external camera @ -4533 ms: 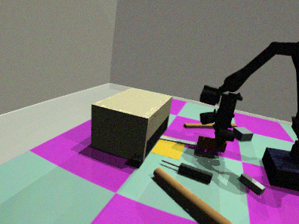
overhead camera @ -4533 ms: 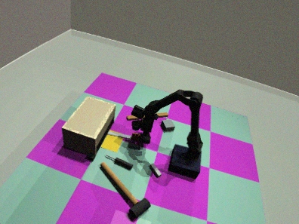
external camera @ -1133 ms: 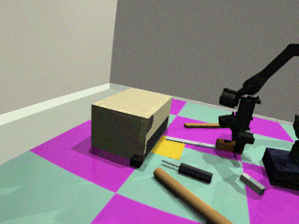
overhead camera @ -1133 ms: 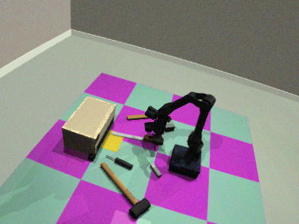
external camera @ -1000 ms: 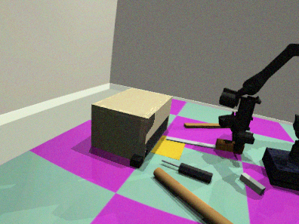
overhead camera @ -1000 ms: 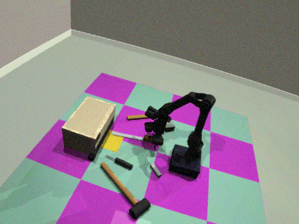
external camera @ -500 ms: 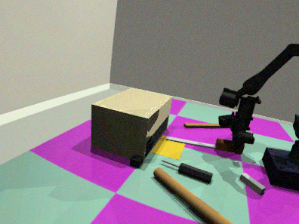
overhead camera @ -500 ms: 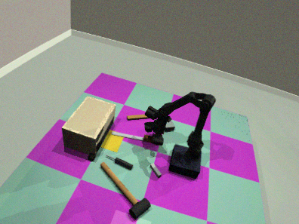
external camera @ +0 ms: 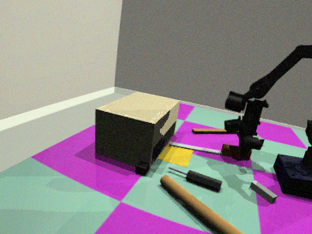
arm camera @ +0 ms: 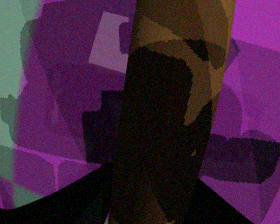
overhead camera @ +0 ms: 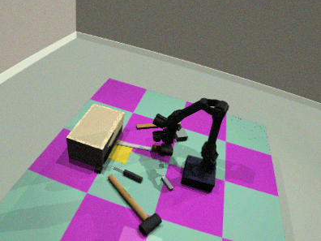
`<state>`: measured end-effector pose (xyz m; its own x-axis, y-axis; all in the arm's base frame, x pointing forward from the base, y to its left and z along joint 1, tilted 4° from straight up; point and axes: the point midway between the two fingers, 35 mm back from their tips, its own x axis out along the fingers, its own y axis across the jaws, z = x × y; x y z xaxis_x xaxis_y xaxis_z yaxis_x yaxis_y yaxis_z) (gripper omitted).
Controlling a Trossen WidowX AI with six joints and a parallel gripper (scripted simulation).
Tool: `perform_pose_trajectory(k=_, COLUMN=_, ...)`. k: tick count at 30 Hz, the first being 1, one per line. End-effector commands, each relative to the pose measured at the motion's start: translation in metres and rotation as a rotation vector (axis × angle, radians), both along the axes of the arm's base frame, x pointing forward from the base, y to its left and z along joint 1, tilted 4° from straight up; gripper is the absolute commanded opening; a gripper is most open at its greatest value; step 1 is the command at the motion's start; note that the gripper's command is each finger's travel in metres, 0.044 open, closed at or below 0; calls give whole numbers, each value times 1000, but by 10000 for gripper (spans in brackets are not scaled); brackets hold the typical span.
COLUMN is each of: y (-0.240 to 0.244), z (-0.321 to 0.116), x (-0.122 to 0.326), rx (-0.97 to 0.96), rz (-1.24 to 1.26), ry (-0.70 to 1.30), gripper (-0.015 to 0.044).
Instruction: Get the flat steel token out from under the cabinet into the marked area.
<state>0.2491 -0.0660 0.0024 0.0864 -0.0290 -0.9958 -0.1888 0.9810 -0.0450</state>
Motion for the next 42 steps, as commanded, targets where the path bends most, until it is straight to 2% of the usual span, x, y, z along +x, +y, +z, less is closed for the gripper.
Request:
perform_pose_trajectory(k=1, y=1, z=1, x=7, rx=-2, rz=-4, ry=-1, gripper=0)
perform_pose_trajectory(k=42, y=10, z=6, x=56, rx=-1, rz=-2, ry=-4, gripper=0)
